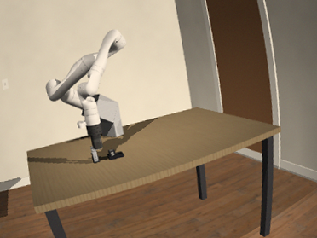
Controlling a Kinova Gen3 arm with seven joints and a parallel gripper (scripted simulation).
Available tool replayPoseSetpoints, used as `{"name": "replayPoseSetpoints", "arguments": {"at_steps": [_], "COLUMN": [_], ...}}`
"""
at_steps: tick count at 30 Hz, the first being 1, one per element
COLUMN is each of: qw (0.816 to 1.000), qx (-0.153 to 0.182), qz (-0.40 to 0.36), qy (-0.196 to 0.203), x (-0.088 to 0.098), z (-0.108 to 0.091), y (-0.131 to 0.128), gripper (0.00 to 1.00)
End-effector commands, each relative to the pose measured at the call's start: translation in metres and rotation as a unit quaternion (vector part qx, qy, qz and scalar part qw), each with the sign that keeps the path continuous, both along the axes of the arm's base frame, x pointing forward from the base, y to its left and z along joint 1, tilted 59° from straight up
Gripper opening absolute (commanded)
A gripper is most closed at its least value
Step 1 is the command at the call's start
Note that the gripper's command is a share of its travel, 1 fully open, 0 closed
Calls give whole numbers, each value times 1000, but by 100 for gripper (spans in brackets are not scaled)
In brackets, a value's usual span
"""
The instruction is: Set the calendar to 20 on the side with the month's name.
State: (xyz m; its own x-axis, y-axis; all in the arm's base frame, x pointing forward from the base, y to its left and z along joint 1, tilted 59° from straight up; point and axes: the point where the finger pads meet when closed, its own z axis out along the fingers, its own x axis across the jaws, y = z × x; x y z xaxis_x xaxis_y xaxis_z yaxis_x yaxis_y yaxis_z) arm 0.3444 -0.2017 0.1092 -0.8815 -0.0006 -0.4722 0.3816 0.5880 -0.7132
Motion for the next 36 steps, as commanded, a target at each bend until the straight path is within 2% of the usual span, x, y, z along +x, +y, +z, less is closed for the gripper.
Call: {"name": "replayPoseSetpoints", "arguments": {"at_steps": [1,22,36], "qw": [1000,1000,1000], "qx": [0,0,0], "qz": [0,0,0], "qy": [0,0,0], "x": [0,0,-9], "z": [0,1,18], "y": [0,2,28], "gripper": [57,57,57]}}
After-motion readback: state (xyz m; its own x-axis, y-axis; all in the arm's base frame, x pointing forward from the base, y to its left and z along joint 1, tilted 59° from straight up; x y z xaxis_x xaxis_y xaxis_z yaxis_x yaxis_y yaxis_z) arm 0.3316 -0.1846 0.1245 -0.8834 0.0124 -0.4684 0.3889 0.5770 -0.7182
